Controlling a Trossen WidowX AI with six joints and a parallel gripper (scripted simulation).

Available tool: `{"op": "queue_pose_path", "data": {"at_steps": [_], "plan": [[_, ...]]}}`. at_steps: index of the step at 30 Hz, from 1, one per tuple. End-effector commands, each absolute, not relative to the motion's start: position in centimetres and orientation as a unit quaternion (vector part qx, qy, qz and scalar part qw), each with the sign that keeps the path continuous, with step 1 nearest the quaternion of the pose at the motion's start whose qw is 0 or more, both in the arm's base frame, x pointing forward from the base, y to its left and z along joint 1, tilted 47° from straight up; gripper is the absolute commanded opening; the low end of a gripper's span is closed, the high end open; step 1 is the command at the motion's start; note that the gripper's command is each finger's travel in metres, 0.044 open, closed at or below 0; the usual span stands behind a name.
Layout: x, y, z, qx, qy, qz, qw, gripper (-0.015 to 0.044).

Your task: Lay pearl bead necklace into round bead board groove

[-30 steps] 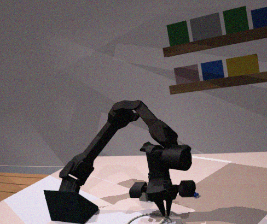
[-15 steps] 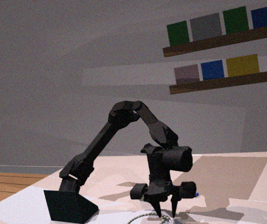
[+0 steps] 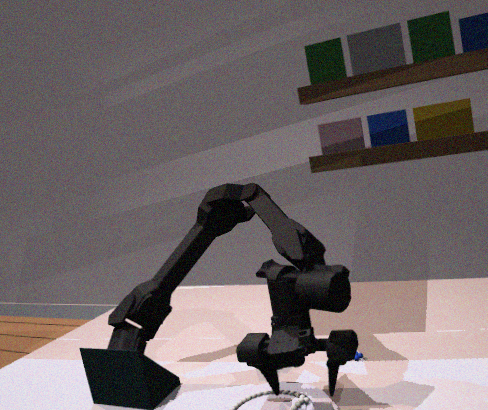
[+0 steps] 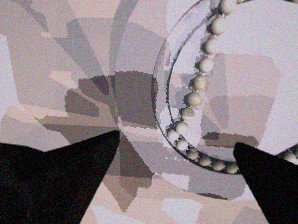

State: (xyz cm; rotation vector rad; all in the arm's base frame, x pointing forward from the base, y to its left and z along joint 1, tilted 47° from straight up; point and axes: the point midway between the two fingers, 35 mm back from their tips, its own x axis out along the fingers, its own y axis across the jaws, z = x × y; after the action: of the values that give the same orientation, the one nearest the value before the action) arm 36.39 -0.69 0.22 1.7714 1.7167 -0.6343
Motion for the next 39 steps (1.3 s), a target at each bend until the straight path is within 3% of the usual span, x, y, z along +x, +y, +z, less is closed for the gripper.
{"op": "queue_pose_path", "data": {"at_steps": [1, 11, 23, 30, 39], "plan": [[36.4, -0.7, 0.3, 0.665, 0.645, -0.235, 0.294, 0.044], [36.4, -0.7, 0.3, 0.665, 0.645, -0.235, 0.294, 0.044], [36.1, -3.9, -1.3, 0.462, 0.682, 0.074, 0.562, 0.0125], [35.7, -6.0, -2.4, 0.269, 0.628, 0.277, 0.676, 0.012], [35.2, -7.7, -3.3, 0.105, 0.547, 0.415, 0.72, 0.012]]}}
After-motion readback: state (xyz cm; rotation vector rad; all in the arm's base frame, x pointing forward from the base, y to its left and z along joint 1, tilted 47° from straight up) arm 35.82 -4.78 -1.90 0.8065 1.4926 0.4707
